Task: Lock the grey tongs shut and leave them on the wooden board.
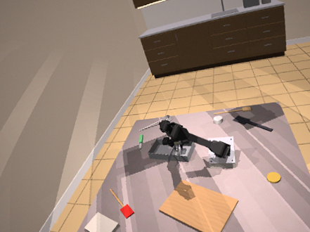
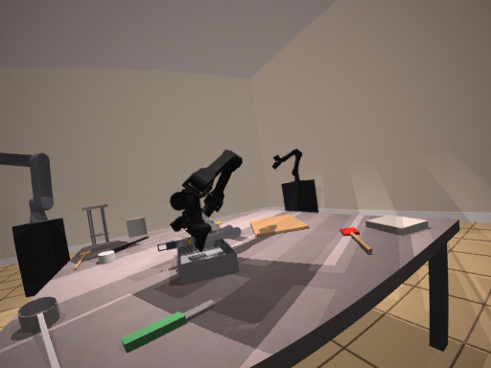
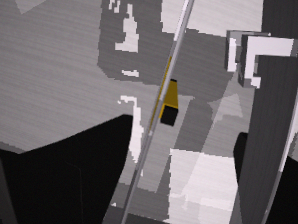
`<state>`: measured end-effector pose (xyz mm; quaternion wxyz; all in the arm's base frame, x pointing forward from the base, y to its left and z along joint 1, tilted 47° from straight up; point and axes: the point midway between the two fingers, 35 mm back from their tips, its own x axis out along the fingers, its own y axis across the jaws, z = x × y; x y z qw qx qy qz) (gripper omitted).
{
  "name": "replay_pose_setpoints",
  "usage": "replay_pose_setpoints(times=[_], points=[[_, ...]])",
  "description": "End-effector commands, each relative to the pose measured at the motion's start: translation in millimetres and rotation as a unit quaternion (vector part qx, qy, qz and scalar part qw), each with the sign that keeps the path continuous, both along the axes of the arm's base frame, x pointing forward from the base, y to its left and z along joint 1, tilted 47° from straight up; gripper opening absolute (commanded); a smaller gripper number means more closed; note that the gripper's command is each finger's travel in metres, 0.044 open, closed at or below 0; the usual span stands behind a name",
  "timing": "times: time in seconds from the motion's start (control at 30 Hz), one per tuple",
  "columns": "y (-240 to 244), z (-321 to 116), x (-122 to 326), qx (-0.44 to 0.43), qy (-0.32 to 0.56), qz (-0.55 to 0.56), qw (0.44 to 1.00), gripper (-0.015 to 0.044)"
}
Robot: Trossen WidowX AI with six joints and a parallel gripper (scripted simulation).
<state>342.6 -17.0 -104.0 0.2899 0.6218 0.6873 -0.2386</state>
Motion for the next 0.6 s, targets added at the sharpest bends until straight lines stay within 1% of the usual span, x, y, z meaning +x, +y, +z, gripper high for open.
replay_pose_setpoints(times=[0.0, 0.57], points=[[-0.1, 0.2, 0.3, 0.000, -0.001, 0.000, 1.000, 0.0195], [-0.1, 0.2, 0.3, 0.000, -0.001, 0.000, 1.000, 0.0081]])
